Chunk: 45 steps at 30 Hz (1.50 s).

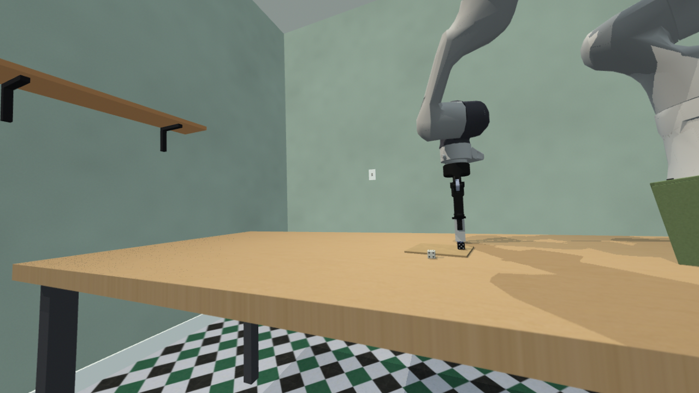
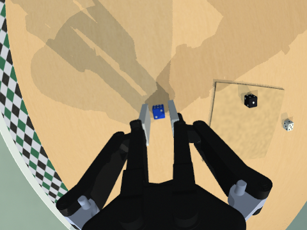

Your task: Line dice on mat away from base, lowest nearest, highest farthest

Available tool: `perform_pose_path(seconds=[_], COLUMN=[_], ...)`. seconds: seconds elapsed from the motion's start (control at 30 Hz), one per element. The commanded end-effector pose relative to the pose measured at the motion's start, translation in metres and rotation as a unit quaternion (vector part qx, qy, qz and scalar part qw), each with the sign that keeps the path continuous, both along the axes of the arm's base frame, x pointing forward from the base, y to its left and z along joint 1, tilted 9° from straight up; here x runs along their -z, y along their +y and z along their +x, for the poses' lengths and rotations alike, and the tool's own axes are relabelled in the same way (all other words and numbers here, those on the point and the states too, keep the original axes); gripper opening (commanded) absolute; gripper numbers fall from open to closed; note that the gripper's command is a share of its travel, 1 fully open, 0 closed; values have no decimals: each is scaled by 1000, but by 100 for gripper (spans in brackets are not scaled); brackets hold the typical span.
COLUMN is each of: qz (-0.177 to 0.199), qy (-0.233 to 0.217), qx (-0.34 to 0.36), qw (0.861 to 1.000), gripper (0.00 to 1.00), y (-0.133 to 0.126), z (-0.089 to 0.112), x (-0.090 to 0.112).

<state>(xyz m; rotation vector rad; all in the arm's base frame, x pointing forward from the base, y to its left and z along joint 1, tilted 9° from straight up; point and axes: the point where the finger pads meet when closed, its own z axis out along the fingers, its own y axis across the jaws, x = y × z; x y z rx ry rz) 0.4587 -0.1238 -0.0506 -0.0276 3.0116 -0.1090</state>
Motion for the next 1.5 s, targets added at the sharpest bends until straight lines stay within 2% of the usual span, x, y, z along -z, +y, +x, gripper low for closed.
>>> perform_pose_path(seconds=[0.0,1.3,1.33,1.47], qz=[-2,-2,-2,-2], qy=[-2,-2,-2,-2], qx=[-4,-4,-4,-4], qw=[1000,1000,1000,1000], gripper=[19,19,7,7], y=[-2,-2,-2,-2], z=[1,2,2,2], x=[2,3,3,3])
